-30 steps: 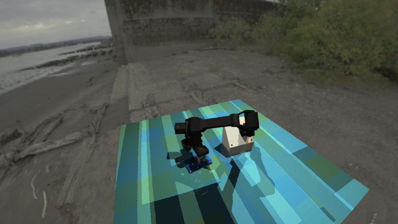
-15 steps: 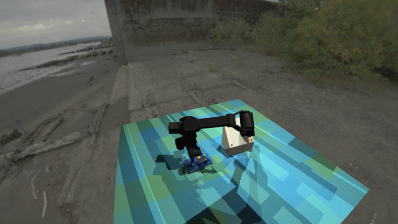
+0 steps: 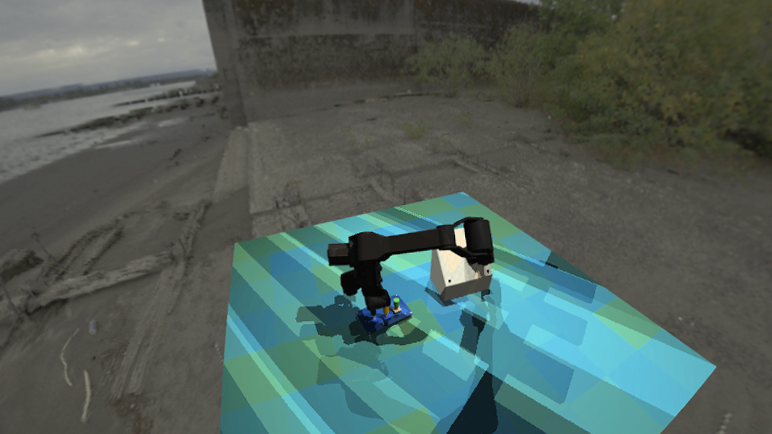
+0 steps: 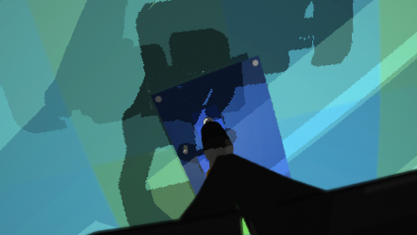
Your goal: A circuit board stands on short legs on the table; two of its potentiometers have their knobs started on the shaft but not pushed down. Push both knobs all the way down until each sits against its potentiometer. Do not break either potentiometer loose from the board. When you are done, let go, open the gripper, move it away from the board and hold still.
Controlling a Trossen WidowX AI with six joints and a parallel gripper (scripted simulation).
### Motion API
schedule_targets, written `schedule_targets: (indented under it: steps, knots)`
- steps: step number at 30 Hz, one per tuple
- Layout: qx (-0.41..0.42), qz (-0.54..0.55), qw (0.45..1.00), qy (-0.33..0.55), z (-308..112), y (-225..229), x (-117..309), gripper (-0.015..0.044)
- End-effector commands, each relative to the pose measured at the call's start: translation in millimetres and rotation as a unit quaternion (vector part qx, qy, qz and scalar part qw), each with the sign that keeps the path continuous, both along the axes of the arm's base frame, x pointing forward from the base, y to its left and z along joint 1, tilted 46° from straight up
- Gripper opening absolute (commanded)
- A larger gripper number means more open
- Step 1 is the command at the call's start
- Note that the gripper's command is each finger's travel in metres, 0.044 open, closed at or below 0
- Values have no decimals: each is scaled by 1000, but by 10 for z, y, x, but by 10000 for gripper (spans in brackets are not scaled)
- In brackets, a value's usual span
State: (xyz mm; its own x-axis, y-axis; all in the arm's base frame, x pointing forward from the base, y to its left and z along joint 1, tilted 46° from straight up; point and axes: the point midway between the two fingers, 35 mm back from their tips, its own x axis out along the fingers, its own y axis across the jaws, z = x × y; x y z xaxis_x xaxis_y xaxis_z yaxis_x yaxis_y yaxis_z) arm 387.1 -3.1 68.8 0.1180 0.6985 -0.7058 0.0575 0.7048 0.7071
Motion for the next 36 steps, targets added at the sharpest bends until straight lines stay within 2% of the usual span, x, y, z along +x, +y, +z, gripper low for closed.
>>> schedule_targets:
  steps: [1,36]
  knots:
    - [3,0,1000,2,-56,67,2,0]
    - [3,0,1000,2,-126,140,12,0]
